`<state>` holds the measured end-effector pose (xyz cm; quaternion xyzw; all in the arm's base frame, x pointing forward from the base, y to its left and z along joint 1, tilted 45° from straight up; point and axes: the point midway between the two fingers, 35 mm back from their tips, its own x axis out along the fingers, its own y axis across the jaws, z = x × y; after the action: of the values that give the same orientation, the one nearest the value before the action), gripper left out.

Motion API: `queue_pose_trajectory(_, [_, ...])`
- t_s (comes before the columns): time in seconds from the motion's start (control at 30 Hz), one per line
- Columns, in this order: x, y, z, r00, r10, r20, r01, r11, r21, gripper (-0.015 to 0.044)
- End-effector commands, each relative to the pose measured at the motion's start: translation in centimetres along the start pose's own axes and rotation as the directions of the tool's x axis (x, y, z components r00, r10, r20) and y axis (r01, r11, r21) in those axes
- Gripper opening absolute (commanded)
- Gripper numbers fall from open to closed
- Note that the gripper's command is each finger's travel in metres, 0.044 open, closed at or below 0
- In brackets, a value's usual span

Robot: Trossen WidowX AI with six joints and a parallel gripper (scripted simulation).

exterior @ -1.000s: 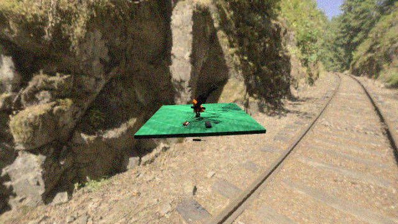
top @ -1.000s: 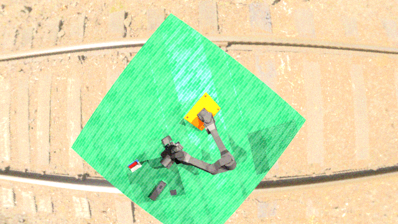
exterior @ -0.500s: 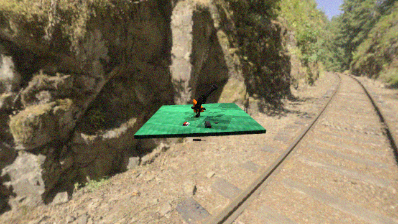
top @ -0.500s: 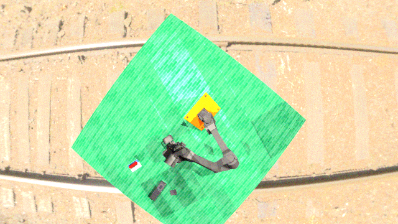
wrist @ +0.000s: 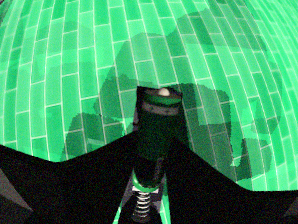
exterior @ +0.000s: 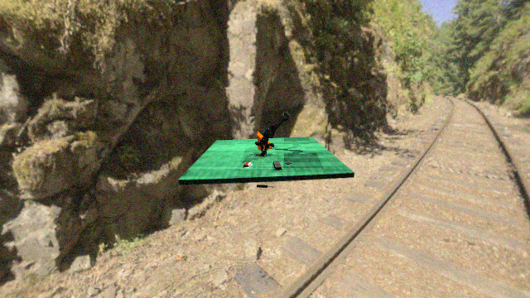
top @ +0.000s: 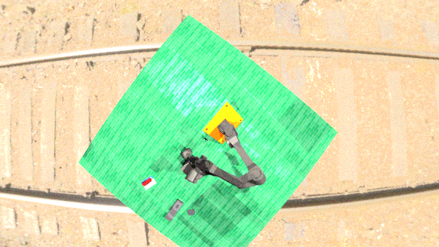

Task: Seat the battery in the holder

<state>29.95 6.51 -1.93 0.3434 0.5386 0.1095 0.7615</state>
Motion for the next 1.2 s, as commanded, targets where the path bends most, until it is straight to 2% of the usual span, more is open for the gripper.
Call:
queue_pose_trajectory(0.0, [-0.1, 0.0, -0.2, 1.000, -0.002, 0.008, 0.002, 1.000, 0.003, 0.0066])
queue_pose_trajectory(0.9, [-1.0, 0.0, -2.1, 1.000, -0.011, 0.006, 0.011, 1.000, 0.004, 0.0066])
queue_pose_trajectory(1.17, [-0.7, -0.1, -2.0, 0.999, -0.020, -0.032, 0.020, 1.000, -0.003, 0.0066])
